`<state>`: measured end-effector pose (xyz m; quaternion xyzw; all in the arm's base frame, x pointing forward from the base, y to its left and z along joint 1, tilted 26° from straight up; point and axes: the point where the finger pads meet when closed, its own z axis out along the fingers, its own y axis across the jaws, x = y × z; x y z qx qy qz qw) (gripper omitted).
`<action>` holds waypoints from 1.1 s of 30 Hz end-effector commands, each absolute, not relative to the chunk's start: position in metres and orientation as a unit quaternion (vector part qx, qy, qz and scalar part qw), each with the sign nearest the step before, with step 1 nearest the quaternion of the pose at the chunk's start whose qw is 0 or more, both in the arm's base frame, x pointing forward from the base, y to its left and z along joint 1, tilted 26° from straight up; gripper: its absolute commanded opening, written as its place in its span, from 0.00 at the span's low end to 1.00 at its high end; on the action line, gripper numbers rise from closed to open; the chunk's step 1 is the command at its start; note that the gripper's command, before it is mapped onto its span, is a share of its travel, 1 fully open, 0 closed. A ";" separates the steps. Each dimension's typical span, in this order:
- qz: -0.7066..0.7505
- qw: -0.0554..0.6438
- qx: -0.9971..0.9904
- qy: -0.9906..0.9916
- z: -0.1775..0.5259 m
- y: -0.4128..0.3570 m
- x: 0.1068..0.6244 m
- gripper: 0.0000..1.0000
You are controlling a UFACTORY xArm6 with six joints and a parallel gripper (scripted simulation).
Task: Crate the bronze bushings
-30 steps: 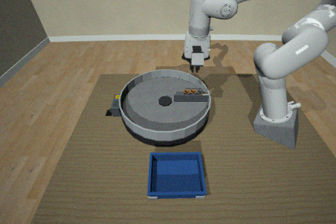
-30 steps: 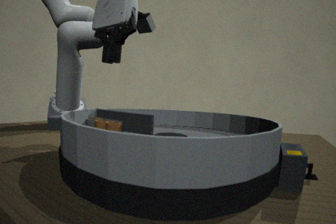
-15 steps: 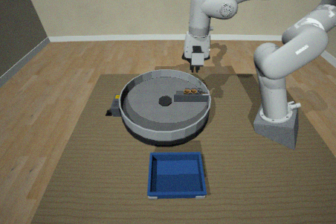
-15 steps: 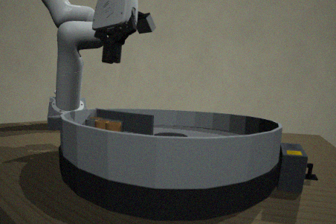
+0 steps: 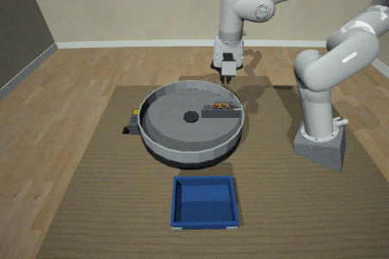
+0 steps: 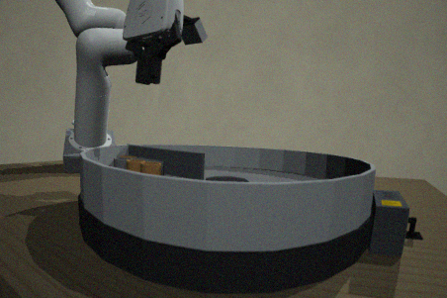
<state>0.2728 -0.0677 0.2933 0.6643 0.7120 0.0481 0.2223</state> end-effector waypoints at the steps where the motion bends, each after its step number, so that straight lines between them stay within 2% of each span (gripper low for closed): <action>1: 0.049 0.224 0.664 0.712 0.295 -0.068 0.273 0.13; 10: 0.049 0.224 0.664 0.712 0.295 -0.068 0.273 0.13; 11: 0.049 0.224 0.664 0.712 0.295 -0.068 0.273 0.40; 24: 0.036 0.226 0.621 0.750 0.288 -0.069 0.280 0.40; 33: 0.002 0.229 0.505 0.832 0.273 -0.077 0.297 0.40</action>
